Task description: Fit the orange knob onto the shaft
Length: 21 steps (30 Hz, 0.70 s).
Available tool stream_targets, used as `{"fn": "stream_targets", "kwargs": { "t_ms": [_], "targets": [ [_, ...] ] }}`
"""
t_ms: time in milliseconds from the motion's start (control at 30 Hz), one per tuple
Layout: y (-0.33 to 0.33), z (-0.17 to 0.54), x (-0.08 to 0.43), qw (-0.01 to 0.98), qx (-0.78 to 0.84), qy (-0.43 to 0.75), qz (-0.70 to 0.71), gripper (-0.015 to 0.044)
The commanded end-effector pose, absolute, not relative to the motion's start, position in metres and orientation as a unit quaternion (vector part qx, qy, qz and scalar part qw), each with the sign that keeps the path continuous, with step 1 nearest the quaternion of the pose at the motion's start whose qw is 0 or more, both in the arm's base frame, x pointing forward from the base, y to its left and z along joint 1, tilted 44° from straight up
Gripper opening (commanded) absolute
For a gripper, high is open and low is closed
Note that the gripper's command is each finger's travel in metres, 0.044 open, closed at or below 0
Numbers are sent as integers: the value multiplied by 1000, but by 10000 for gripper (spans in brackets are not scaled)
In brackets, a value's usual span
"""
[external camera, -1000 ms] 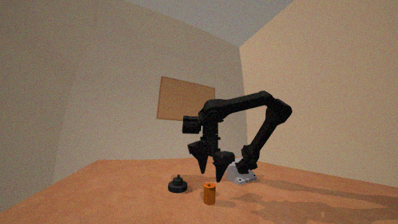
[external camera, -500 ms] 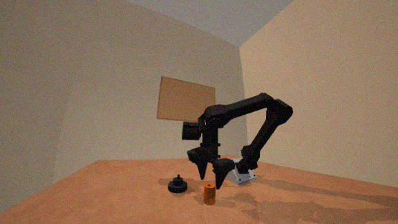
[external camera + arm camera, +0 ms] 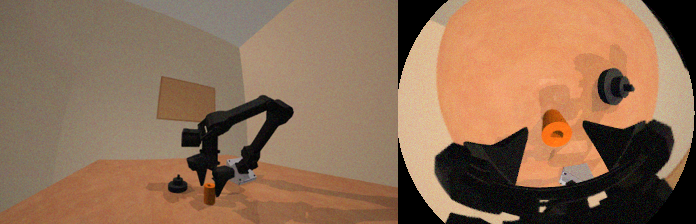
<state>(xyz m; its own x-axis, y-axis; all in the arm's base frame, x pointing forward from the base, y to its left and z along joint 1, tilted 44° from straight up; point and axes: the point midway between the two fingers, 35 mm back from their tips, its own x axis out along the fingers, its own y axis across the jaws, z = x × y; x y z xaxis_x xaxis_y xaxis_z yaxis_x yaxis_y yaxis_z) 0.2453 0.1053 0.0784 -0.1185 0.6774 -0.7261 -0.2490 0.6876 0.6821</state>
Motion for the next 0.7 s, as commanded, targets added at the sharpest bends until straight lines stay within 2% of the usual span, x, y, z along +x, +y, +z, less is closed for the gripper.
{"fn": "stream_targets", "kwargs": {
  "t_ms": [0,533,667],
  "targets": [
    [112,72,243,641,167,657,360,440],
    [127,56,238,640,168,657,361,440],
    [127,56,238,640,168,657,361,335]
  ]
}}
